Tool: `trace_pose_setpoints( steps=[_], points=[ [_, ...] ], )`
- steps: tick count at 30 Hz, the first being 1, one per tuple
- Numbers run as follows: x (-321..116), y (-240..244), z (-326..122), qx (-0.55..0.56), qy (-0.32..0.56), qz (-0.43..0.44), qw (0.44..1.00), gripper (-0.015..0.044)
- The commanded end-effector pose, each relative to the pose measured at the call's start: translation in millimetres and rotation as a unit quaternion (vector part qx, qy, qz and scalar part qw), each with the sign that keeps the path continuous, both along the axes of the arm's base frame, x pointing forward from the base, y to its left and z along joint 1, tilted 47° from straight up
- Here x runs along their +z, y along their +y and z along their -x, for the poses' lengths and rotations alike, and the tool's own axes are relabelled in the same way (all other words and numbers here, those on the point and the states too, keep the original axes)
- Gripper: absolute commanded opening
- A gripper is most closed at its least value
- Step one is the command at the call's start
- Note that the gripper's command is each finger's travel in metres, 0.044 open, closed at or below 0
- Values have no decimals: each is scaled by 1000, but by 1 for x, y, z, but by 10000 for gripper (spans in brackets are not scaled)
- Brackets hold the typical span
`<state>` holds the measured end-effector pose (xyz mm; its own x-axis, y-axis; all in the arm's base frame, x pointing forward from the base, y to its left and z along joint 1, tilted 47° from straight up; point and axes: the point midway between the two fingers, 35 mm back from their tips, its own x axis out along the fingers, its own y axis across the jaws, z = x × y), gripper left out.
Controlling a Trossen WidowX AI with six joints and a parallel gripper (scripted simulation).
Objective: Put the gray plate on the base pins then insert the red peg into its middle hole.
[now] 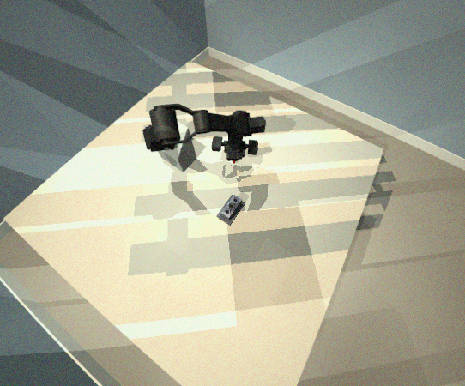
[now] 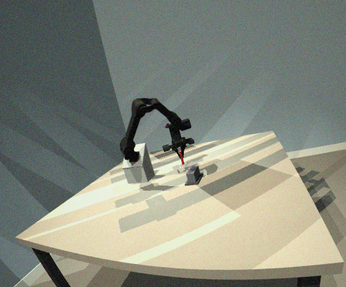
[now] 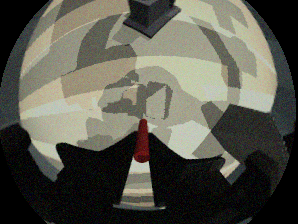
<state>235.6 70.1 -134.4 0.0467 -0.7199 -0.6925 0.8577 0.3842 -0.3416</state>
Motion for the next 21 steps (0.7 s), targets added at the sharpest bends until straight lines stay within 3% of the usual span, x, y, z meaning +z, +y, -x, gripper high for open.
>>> trace_pose_setpoints(
  steps=[1, 16, 21],
  points=[
    [9, 12, -2, -2, -2, -4, 1000, 0],
    [41, 47, -1, -2, -2, -4, 1000, 0],
    [35, 36, -5, 0, 1, -5, 1000, 0]
  ],
)
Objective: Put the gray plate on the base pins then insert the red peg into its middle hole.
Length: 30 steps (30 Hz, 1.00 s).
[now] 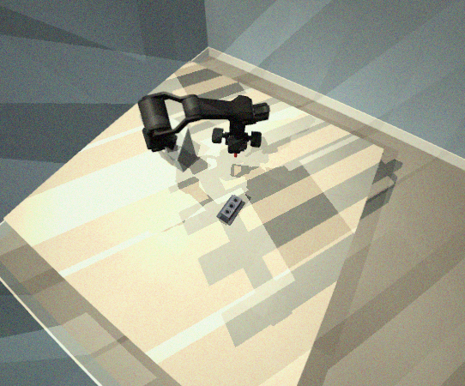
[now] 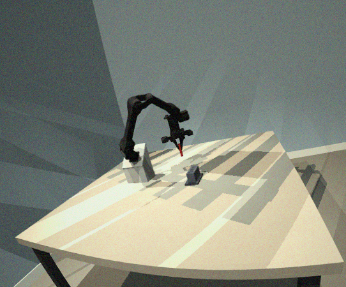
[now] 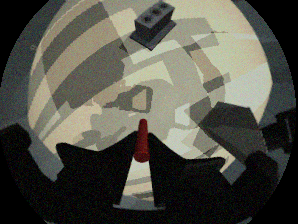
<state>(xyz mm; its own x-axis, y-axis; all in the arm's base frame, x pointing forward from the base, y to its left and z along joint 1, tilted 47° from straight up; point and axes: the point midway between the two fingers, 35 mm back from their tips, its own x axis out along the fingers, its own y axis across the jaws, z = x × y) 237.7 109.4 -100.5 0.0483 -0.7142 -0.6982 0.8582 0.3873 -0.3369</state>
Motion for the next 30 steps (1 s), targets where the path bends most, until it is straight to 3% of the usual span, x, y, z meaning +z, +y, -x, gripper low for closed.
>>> trace_pose_setpoints(
  steps=[1, 30],
  points=[
    [2, -4, -4, -1, 2, -2, 1000, 0],
    [45, -34, -56, 2, 3, -16, 1000, 0]
  ],
)
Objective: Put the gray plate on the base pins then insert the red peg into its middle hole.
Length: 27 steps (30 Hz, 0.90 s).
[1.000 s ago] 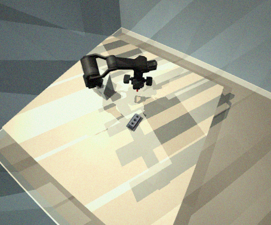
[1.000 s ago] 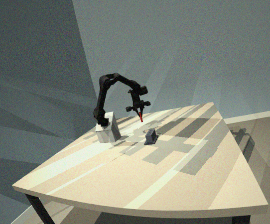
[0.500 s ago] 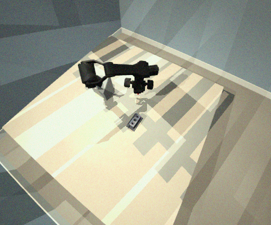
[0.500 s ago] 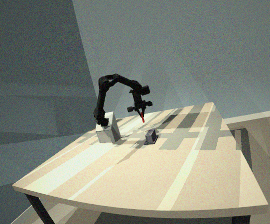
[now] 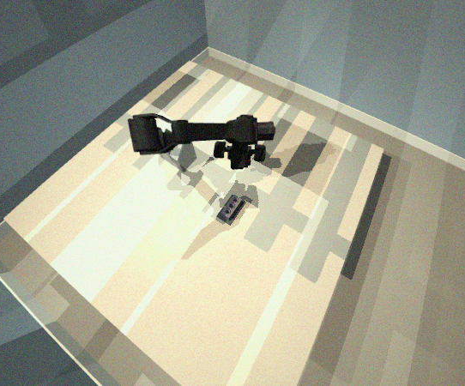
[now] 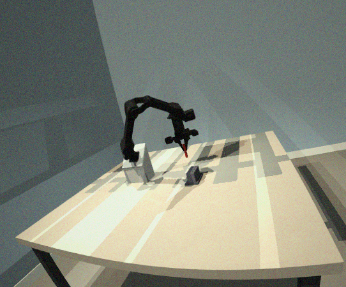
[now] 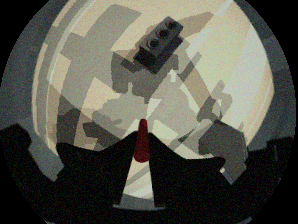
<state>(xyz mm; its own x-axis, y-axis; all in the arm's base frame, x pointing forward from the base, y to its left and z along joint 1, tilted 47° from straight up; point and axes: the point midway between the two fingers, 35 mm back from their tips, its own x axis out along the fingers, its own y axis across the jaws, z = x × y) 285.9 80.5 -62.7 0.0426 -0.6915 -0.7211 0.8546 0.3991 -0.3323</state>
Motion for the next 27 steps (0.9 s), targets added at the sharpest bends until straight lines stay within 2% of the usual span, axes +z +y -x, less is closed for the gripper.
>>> trace_pose_setpoints(
  steps=[1, 27],
  points=[
    [9, -6, -10, 2, -2, 0, 1000, 0],
    [55, -48, -50, -3, -11, 0, 1000, 0]
  ],
)
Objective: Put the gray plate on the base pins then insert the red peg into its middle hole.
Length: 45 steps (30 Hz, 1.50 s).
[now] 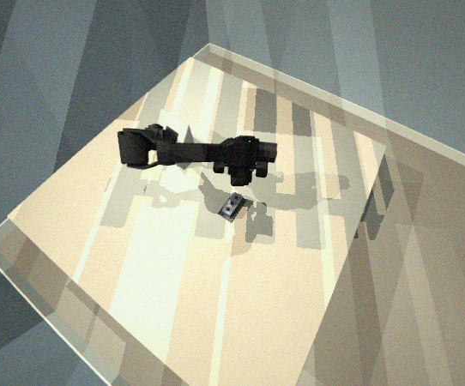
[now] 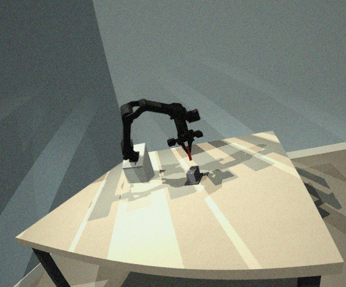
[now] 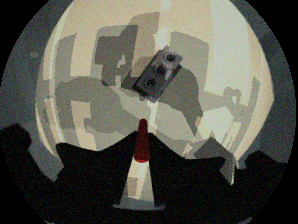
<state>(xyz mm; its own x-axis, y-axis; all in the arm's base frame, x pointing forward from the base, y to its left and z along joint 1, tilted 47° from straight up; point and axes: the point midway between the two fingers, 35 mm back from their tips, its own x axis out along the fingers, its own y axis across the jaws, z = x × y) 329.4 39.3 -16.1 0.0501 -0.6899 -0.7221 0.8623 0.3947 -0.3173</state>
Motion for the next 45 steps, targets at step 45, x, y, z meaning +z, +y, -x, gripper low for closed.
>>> trace_pose_setpoints(
  steps=[45],
  points=[
    [63, -63, -32, 0, 0, 25, 1000, 0]
  ],
)
